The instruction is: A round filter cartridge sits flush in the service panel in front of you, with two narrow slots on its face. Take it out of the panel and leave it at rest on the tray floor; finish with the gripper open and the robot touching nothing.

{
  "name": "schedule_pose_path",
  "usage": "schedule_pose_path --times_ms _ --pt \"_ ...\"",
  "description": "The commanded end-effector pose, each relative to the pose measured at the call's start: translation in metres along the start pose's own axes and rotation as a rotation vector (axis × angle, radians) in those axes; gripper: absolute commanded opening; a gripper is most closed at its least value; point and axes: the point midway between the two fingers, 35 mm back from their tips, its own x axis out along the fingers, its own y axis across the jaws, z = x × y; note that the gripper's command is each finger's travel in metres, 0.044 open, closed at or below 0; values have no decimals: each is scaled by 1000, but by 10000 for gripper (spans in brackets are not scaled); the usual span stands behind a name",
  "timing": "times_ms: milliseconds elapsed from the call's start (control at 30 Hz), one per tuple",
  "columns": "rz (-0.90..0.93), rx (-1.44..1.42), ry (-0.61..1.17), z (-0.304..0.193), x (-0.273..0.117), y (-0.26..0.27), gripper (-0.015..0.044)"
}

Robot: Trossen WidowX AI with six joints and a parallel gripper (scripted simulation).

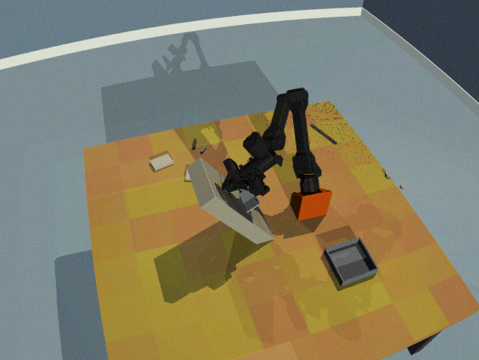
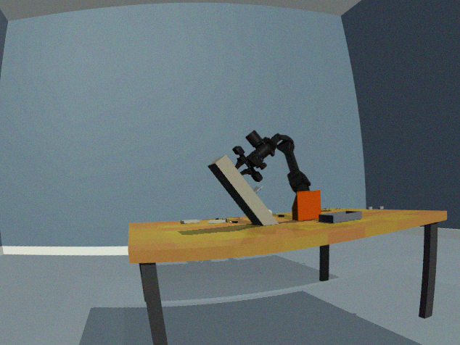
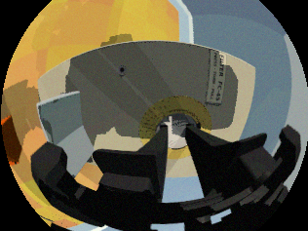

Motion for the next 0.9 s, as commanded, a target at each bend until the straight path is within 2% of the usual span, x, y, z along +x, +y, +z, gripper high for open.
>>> schedule_pose_path --times_ms 0,300,467,867 --pt "0 -140 -3 -1 2 0 0" --pt "0 -448 -3 -1 1 0 0" --pt "1 -401 -5 0 -1 0 0" --pt "8 -346 -13 3 -56 -1 0"
